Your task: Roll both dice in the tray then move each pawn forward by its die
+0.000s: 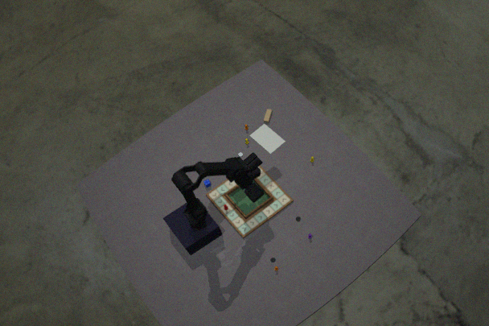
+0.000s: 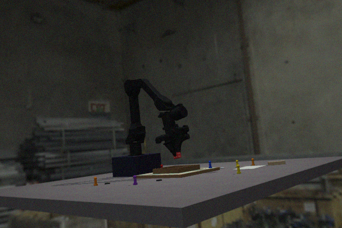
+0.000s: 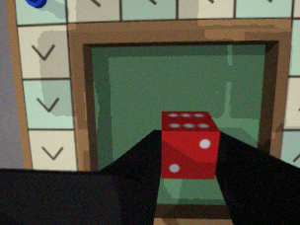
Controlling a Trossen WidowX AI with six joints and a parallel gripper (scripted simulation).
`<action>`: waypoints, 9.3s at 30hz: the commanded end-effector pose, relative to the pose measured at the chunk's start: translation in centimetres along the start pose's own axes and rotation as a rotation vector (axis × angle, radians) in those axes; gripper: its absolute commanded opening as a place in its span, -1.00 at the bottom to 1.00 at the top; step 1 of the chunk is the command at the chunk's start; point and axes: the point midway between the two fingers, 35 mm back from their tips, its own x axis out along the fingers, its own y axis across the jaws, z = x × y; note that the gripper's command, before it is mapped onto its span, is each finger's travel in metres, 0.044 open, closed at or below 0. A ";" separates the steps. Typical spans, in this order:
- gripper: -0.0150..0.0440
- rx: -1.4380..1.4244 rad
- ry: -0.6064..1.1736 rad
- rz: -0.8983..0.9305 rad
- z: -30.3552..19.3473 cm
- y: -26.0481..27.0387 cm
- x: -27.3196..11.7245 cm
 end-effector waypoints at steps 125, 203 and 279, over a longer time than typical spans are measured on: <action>0.44 0.187 0.207 -0.008 -12.0 18.8 1.9; -0.49 0.233 0.215 -0.030 -4.9 13.2 -4.6; -0.49 -0.001 -0.653 -0.010 3.6 -3.5 1.0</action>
